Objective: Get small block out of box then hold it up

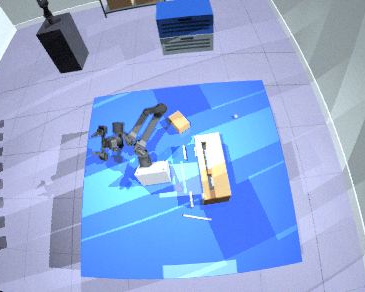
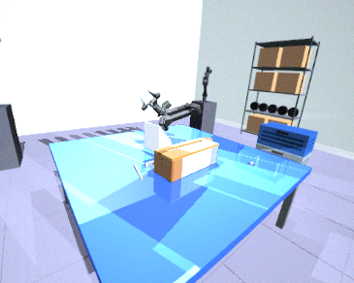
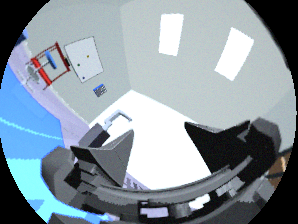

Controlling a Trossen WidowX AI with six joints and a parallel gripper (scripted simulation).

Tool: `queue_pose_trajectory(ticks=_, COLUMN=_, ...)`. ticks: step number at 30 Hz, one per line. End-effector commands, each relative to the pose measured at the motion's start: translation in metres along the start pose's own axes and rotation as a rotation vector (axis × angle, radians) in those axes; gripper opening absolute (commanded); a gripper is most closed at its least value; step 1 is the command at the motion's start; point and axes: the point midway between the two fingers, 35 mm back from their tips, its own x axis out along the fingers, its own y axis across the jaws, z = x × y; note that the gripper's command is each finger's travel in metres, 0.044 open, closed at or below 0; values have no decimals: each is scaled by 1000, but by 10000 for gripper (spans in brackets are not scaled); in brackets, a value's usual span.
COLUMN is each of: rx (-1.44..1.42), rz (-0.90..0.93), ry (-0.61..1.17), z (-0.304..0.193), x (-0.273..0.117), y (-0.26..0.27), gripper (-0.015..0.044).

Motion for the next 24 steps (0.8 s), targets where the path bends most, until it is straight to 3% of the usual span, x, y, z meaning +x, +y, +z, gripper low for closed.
queue_pose_trajectory(ticks=1, rx=3, rz=4, ry=-7, z=1, x=1, y=1, gripper=400)
queue_pose_trajectory(ticks=13, rx=110, rz=336, ry=-537, z=138, x=59, y=36, gripper=400)
queue_pose_trajectory(ticks=19, rx=47, rz=521, ry=-822, z=228, x=46, y=51, gripper=400)
queue_pose_trajectory(ticks=24, rx=-21, rz=690, ry=-1078, z=302, x=9, y=61, gripper=400)
